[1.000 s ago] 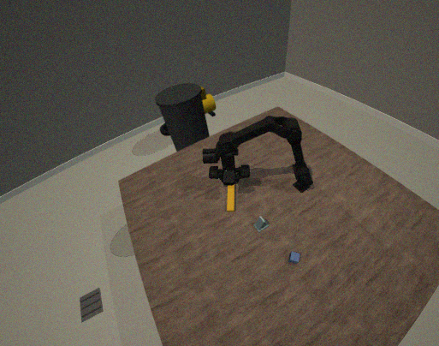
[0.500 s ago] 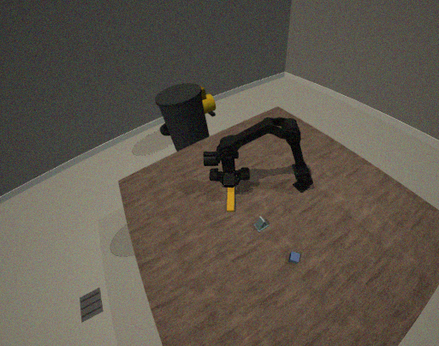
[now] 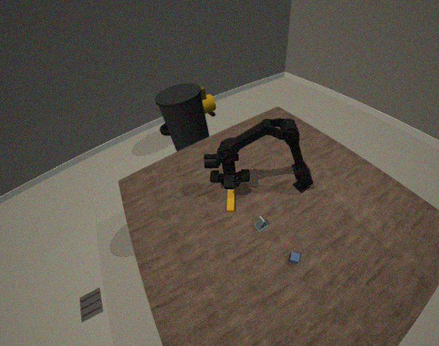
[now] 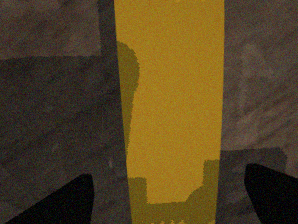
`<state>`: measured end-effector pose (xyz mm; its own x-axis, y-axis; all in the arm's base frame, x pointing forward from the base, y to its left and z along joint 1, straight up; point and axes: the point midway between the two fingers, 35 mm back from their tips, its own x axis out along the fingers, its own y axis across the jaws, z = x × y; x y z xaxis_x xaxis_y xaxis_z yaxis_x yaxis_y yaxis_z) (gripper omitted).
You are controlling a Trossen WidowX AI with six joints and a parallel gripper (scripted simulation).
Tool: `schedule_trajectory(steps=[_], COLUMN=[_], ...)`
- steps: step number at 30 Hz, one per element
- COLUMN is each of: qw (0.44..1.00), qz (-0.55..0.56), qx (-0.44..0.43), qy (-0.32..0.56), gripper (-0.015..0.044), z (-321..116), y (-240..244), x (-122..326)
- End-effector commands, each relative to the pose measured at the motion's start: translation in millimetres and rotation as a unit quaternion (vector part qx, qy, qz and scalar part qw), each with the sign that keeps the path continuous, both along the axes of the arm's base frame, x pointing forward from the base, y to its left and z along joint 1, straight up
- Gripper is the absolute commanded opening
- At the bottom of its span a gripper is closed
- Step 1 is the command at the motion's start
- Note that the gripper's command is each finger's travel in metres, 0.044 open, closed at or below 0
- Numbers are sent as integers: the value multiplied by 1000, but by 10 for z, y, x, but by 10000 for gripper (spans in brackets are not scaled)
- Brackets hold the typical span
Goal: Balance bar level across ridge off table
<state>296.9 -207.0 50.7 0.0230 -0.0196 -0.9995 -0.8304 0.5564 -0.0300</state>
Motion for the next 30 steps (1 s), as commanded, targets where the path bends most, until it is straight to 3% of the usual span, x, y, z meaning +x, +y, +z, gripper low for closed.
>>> schedule_trajectory(steps=[1,6,13,18,22,30], qw=[1000,1000,1000,1000,1000,1000], qz=[1,1,0,0,0,0], qx=[1,1,0,0,0,0], qy=[-1,-1,0,0,0,0], gripper=[315,315,131,98,0,0], z=[-9,-9,-2,-2,60,264], y=[1,1,0,0,-6,-21], x=[3,3,0,0,9,31])
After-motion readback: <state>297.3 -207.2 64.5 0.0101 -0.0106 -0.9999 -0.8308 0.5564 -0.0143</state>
